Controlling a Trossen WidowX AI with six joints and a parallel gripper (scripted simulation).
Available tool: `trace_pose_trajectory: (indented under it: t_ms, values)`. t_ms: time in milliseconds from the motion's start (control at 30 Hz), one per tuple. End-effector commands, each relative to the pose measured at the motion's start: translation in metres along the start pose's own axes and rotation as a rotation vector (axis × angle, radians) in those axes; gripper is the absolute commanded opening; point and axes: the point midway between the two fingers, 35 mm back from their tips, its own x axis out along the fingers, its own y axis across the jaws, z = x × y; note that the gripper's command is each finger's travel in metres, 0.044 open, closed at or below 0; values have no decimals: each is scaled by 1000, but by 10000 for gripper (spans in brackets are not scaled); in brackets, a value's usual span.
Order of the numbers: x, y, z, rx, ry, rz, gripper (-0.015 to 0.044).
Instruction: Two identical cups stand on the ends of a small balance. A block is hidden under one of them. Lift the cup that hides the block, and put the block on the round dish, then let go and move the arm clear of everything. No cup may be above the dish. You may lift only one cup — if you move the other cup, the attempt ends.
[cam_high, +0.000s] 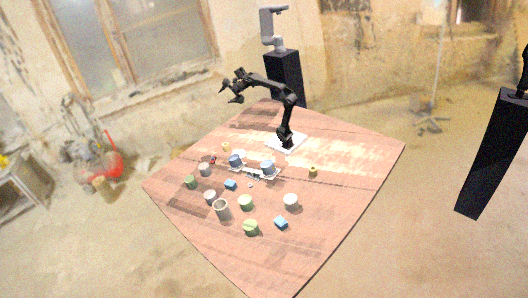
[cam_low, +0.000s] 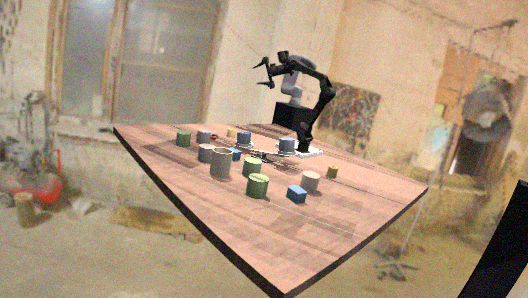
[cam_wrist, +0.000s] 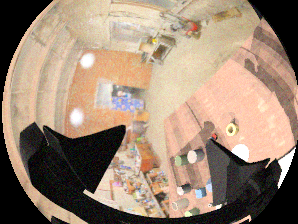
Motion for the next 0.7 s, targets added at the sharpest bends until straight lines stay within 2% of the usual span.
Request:
trace_pose_trajectory:
  t_ms: [0,667]
  values:
    - [-2,-6,-19,-118,41,-16,440]
    - [-20,-45,-105,-677,301,-30,440]
